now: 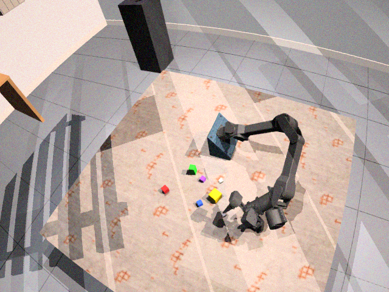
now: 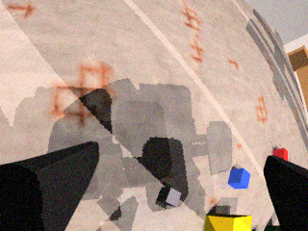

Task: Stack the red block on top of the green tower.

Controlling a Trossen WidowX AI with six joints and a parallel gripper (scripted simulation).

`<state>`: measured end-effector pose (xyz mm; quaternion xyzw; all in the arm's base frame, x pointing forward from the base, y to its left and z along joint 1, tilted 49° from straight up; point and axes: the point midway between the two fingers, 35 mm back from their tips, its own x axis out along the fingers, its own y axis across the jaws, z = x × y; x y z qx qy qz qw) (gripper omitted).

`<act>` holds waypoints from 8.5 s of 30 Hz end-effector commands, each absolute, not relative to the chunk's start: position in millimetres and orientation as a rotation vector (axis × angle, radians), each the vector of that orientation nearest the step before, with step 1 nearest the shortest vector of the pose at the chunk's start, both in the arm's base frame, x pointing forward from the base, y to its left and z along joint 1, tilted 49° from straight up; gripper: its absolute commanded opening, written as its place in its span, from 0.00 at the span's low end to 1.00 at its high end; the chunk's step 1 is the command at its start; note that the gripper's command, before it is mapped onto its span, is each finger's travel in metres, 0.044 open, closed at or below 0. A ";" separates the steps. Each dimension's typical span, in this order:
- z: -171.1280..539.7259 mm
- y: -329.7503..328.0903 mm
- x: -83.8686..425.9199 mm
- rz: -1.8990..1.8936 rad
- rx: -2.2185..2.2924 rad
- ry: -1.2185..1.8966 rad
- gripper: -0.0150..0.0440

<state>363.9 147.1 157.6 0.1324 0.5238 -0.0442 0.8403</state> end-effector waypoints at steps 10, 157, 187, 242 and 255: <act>60.1 61.4 392.8 -0.061 0.269 1.459 1.00; -82.7 -140.9 339.9 0.353 0.948 1.651 0.25; -40.2 -118.7 261.0 0.355 0.950 1.656 0.25; -67.1 -43.0 198.1 0.355 0.952 1.658 0.25; -67.9 -42.1 198.0 0.355 0.952 1.658 0.25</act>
